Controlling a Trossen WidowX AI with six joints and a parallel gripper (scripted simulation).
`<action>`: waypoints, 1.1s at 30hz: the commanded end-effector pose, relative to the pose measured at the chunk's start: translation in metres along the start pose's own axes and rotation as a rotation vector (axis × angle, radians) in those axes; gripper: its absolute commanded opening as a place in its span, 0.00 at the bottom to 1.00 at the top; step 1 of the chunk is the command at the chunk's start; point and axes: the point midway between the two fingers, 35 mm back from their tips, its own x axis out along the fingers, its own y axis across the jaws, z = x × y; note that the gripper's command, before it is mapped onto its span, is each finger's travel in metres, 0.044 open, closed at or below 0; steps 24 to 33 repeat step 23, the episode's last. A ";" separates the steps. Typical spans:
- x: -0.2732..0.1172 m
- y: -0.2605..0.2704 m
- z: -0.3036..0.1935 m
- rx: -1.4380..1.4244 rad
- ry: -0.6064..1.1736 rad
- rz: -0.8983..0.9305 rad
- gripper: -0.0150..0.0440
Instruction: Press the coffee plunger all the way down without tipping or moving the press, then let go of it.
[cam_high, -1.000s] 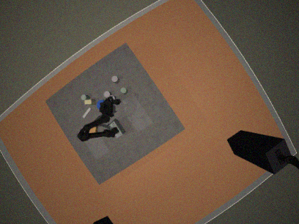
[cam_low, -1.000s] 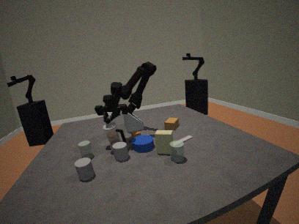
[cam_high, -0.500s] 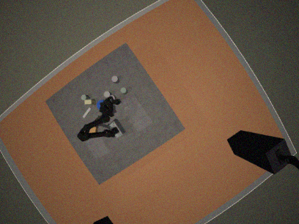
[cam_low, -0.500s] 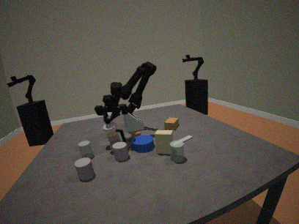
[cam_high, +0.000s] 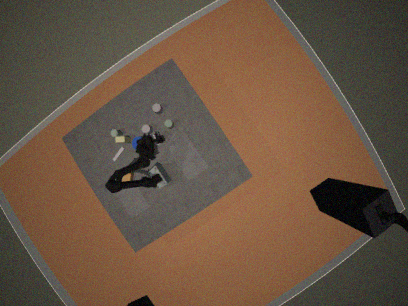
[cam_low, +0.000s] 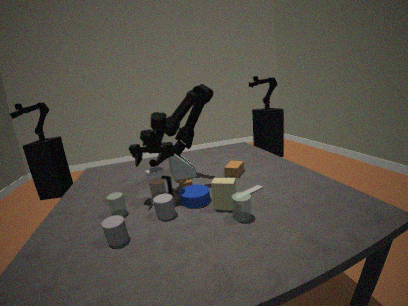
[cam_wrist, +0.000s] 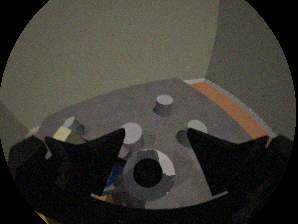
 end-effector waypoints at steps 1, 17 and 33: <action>0.000 -0.001 -0.001 -0.002 0.001 -0.003 1.00; -0.072 0.008 0.048 0.002 0.020 -0.006 1.00; -0.072 0.008 0.048 0.002 0.020 -0.006 1.00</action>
